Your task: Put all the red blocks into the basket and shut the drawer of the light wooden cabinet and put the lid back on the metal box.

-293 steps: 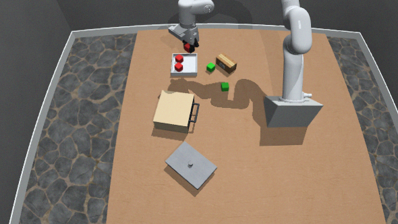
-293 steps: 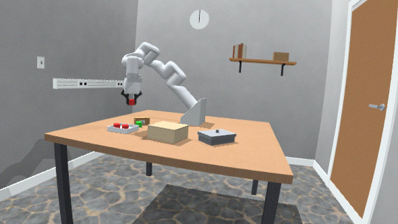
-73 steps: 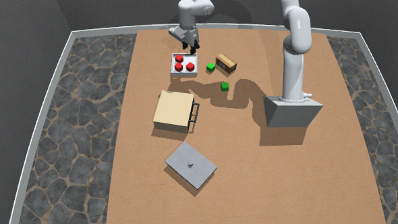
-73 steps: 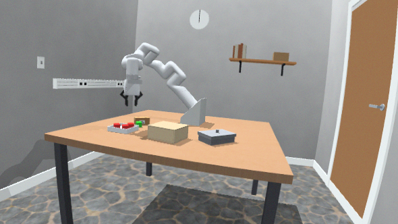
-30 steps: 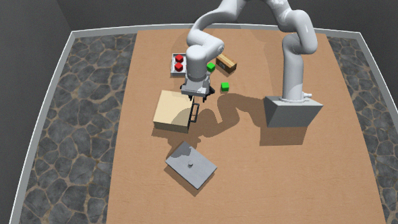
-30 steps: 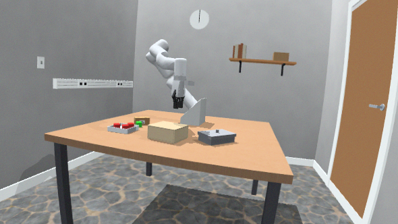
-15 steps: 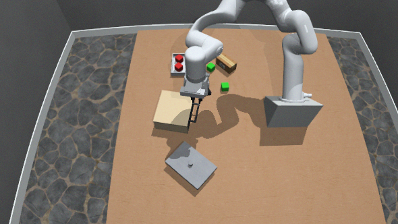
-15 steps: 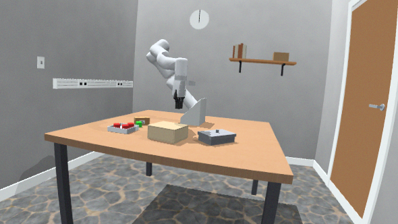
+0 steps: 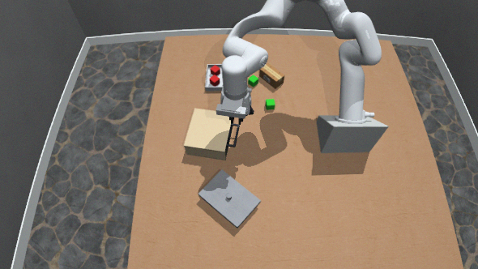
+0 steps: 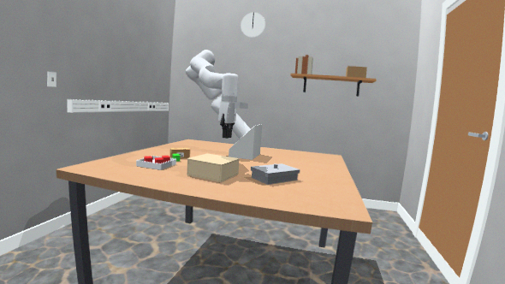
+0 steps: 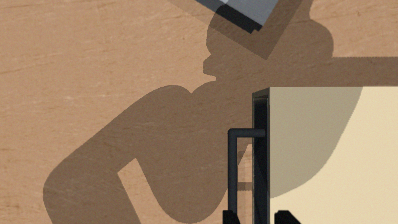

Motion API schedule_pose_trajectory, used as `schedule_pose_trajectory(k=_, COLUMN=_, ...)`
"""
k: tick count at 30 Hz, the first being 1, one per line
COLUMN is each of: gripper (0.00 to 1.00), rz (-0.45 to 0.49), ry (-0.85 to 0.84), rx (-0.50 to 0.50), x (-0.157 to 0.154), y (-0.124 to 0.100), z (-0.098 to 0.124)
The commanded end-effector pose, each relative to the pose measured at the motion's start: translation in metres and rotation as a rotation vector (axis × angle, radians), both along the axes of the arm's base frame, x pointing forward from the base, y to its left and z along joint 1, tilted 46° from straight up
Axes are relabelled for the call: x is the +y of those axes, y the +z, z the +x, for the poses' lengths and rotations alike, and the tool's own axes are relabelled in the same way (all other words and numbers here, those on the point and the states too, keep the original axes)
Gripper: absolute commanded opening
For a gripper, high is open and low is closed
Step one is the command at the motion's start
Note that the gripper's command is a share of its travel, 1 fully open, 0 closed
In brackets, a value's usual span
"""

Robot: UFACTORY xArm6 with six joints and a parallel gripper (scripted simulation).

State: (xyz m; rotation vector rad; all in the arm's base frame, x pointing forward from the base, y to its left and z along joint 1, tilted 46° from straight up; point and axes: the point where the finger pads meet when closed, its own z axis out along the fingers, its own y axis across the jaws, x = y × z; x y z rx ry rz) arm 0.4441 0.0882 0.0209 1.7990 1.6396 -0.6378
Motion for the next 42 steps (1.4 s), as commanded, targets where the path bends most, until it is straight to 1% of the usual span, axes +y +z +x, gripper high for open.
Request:
schedule_pose_trajectory(k=1, gripper=0.24, rz=0.002, ry=0.002, rx=-0.003, x=0.001, y=0.001, z=0.001)
schedule_pose_trajectory(k=23, gripper=0.24, rz=0.002, ry=0.002, rx=-0.003, x=-0.002, y=-0.002, z=0.001)
schedule_pose_trajectory(k=36, gripper=0.24, rz=0.002, ry=0.002, rx=-0.003, x=-0.020, y=-0.020, z=0.003)
schedule_pose_trajectory(k=38, gripper=0.24, rz=0.002, ry=0.002, rx=-0.003, x=-0.020, y=-0.020, z=0.003)
schedule_pose_trajectory(k=42, gripper=0.24, rz=0.002, ry=0.002, rx=-0.003, x=-0.029, y=-0.028, z=0.004)
